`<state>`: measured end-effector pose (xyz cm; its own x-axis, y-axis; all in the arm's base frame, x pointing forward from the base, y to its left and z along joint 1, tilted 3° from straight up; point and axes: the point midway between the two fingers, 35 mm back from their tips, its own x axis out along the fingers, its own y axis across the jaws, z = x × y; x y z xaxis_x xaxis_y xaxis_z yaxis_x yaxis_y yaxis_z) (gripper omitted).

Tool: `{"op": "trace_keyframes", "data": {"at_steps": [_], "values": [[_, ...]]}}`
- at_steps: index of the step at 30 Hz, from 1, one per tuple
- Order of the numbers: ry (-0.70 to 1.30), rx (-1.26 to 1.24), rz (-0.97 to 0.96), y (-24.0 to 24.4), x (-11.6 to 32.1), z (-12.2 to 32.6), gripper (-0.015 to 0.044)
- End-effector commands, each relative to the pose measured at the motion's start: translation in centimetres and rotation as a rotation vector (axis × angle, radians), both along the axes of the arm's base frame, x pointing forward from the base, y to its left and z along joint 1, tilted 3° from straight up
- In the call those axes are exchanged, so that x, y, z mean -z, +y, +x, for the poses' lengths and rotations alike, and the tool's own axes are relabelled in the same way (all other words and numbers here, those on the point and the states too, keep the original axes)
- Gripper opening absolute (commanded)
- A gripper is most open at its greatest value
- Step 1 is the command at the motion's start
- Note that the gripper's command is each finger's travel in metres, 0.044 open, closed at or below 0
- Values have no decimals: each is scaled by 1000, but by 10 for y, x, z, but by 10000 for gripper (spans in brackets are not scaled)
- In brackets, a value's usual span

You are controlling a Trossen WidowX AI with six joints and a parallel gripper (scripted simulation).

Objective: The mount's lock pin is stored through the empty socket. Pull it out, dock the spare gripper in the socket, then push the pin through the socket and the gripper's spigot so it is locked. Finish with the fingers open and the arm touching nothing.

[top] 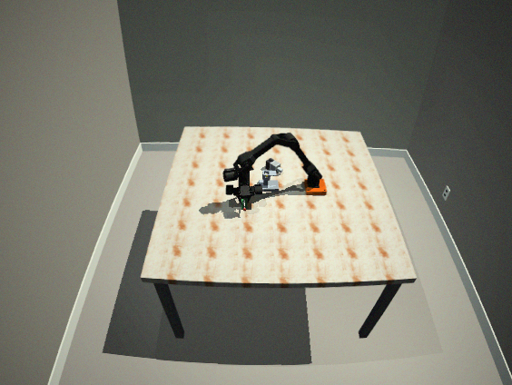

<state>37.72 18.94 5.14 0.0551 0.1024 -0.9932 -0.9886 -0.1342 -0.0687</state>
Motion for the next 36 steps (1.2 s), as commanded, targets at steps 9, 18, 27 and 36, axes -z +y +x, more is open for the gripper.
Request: {"op": "trace_keyframes", "data": {"at_steps": [9,18,27,36], "values": [[1,-2,-6,-1,2,-1,22],[2,-2,-6,-1,2,-1,0],[12,0,-6,-1,-12,-4,0],[31,-2,-14,-3,-25,-8,0]]}}
